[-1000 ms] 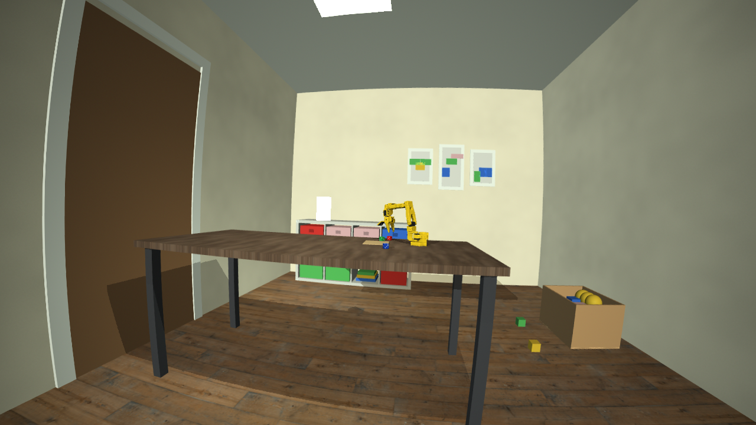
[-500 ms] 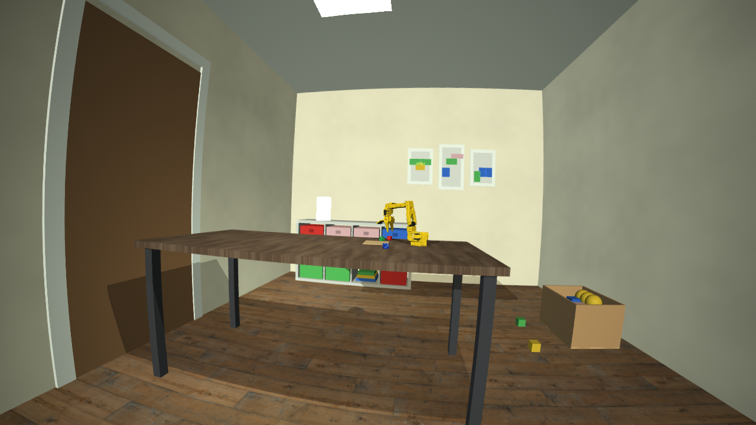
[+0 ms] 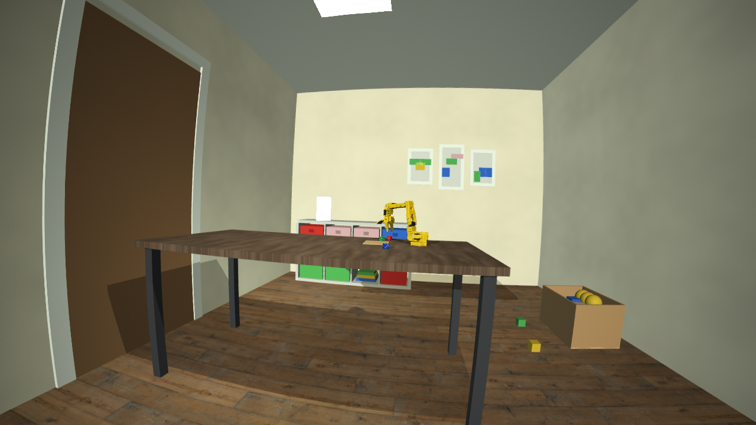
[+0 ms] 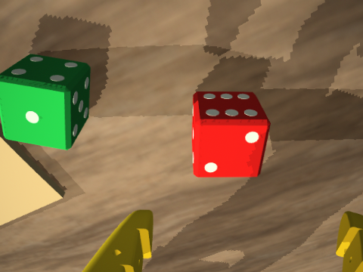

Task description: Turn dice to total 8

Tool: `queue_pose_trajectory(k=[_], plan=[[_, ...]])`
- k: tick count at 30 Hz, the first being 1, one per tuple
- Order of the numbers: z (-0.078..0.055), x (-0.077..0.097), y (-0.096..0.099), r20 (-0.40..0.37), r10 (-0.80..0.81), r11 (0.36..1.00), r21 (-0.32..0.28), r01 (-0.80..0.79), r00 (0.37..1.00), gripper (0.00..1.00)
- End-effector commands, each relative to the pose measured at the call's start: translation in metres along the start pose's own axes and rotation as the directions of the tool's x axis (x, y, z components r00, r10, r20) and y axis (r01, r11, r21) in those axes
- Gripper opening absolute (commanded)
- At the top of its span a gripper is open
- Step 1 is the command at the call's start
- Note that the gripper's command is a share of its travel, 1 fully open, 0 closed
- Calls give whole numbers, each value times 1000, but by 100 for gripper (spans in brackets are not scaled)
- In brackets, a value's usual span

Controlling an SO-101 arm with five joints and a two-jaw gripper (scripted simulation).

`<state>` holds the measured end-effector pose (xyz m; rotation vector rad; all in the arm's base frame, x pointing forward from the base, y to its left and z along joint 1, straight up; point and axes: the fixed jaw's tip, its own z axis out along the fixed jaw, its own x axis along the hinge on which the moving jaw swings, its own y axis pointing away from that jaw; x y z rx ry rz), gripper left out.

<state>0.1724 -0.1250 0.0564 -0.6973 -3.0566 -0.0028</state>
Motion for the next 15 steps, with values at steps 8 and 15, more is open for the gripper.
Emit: queue_pose_trajectory(k=[8,15], plan=[[-4,-5,-3,61,1,1000,13,-2,998,31],[4,-6,-3,61,1,1000,13,-2,998,31]])
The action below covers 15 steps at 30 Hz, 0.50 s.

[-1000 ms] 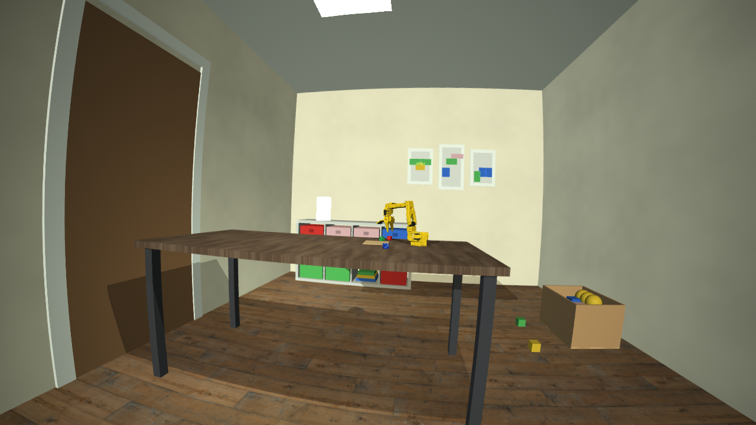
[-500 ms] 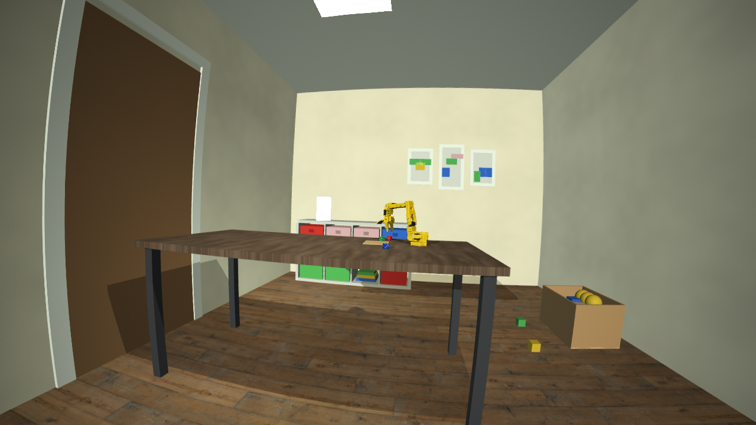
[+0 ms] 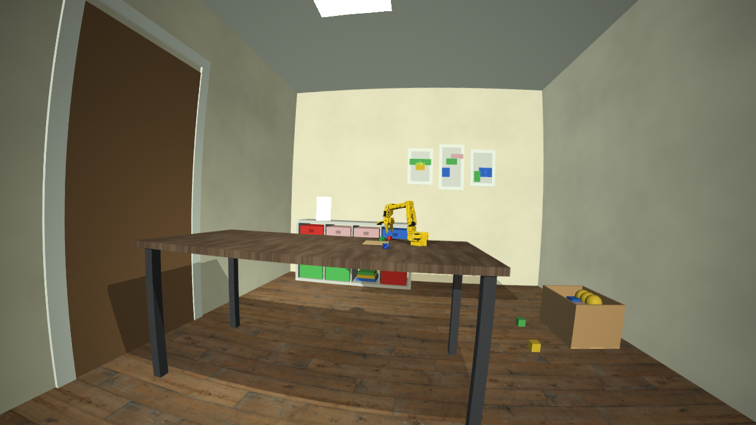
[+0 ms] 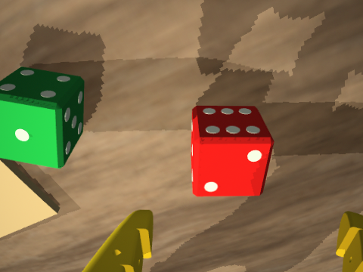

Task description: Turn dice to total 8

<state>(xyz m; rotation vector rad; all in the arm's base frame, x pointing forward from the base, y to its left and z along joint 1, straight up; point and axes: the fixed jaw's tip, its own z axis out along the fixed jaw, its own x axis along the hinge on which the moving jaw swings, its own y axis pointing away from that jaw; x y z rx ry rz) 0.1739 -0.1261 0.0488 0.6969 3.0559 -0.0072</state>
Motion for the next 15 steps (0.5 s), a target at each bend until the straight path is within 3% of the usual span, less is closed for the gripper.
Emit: queue_pose_trajectory(k=[1,15], plan=[[-2,-4,-3,46,1,1000,9,-2,999,31],[19,-5,-3,46,1,1000,9,-2,999,31]])
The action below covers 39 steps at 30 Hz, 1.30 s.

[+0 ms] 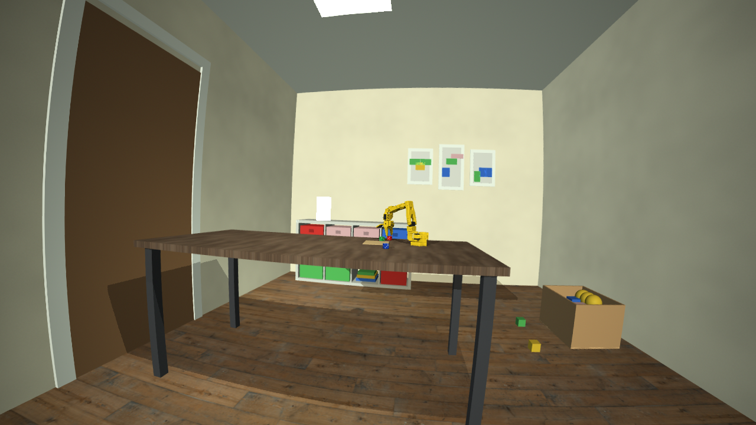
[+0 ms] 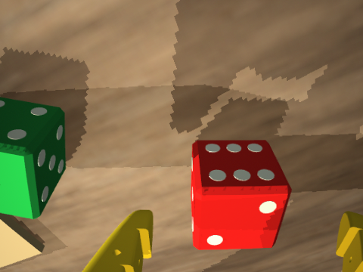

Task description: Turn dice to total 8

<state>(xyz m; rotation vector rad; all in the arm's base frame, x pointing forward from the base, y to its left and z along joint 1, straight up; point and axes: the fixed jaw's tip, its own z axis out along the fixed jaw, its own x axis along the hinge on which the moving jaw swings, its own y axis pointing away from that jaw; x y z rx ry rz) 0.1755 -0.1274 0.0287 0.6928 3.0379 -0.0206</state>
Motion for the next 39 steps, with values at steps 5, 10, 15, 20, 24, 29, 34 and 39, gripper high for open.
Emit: queue_pose_trajectory(k=[5,10,15,20,24,29,34,39], plan=[[4,-2,-3,26,2,1000,5,-2,1000,31],[7,-2,-3,26,2,1000,5,-2,1000,31],[7,-2,-3,26,2,1000,5,-2,1000,31],[7,-2,-3,26,2,1000,5,-2,1000,31],[7,-2,-3,26,2,1000,5,-2,1000,31],[7,-2,-4,26,2,1000,6,-2,1000,29],[7,-2,-5,26,2,1000,6,-2,1000,27],[7,-2,-8,26,2,1000,6,-2,1000,23]])
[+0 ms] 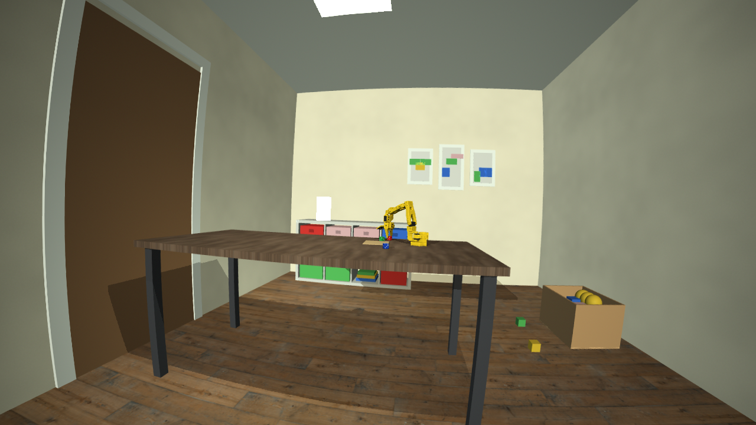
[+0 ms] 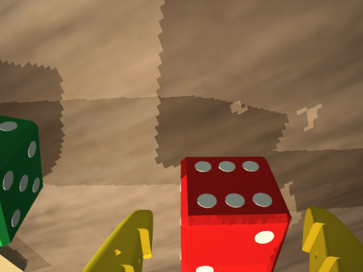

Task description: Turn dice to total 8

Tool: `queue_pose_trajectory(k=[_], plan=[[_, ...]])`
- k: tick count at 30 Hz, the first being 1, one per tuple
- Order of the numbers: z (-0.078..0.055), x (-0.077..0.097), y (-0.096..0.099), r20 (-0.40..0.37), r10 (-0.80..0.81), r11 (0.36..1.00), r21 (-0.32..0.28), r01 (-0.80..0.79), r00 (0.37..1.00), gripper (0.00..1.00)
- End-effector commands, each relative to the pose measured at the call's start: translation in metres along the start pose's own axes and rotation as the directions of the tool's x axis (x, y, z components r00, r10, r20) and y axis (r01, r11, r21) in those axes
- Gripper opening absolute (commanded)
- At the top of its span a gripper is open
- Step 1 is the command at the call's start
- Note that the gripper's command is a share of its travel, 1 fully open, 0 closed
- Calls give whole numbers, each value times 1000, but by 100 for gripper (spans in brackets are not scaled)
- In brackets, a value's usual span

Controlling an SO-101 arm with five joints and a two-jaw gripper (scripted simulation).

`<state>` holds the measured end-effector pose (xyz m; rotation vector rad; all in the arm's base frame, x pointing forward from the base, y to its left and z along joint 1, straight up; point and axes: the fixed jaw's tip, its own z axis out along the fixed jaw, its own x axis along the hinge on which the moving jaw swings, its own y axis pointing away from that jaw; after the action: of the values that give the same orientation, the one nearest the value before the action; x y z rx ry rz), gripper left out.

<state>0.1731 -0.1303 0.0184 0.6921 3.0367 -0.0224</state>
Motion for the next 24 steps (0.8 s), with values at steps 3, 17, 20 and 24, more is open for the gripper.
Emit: queue_pose_trajectory(k=[3,17,20,24], plan=[[-3,-3,-5,24,2,1000,6,-2,1000,21],[-3,-3,-10,24,2,1000,7,-2,1000,14],[-3,-3,-10,24,2,1000,7,-2,1000,13],[-3,-3,-10,24,2,1000,7,-2,1000,13]])
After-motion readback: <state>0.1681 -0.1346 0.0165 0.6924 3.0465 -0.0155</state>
